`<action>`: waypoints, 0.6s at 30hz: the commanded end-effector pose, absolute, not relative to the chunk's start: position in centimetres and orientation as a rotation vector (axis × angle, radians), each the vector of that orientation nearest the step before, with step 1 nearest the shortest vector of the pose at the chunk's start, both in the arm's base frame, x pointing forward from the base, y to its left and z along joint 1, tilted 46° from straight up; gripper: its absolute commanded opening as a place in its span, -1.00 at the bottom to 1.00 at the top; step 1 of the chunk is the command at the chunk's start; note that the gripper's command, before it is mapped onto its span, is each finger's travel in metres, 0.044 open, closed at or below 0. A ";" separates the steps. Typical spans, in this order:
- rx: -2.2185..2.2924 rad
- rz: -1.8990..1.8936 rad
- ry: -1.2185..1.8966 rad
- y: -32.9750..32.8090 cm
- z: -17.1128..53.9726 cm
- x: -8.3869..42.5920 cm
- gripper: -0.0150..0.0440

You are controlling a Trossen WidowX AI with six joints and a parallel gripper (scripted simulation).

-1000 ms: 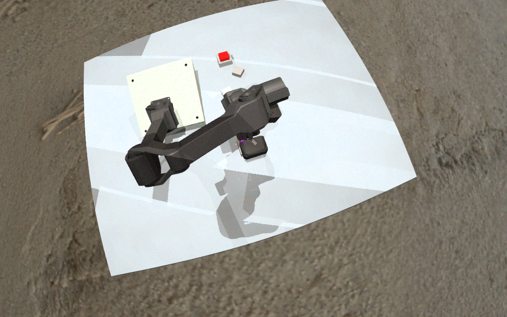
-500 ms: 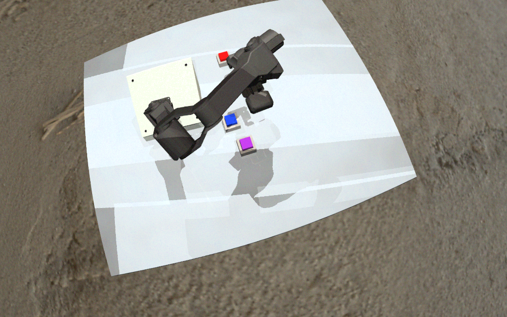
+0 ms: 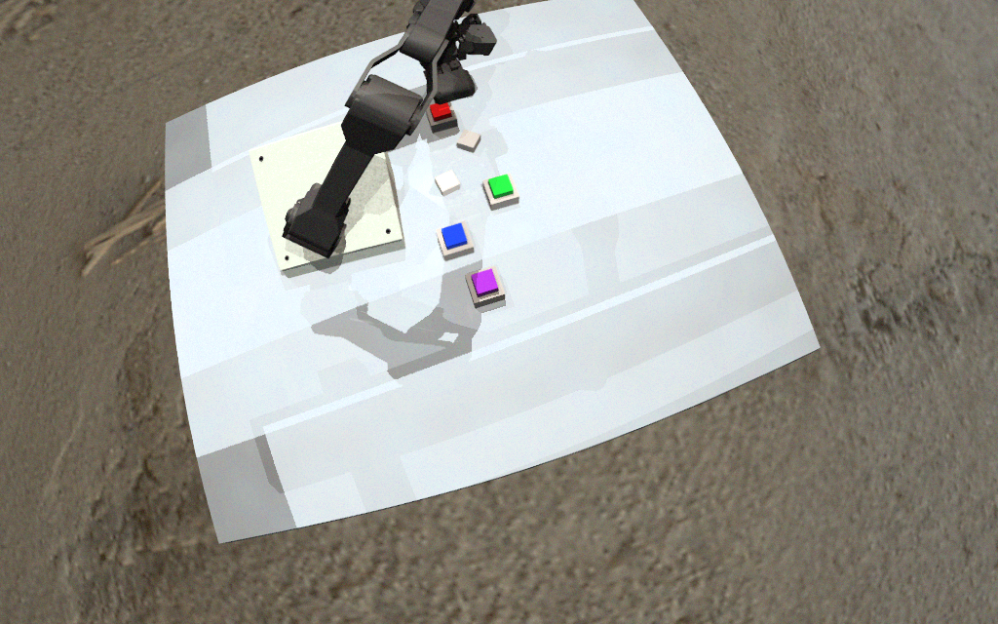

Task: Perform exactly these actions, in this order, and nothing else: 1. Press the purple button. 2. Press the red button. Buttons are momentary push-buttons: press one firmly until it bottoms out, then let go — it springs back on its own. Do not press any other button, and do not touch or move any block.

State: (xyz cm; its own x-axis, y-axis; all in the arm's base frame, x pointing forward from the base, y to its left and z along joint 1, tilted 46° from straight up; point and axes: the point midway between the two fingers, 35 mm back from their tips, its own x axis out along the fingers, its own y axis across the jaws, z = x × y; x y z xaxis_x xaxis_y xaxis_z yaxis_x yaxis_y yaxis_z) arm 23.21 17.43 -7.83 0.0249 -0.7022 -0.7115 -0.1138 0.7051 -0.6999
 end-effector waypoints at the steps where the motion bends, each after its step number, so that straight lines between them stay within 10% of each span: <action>1: -0.684 -0.537 1.495 18.5 -9.4 22.4 -0.42; 18: -0.685 -0.539 1.494 14.0 -14.0 22.6 -0.42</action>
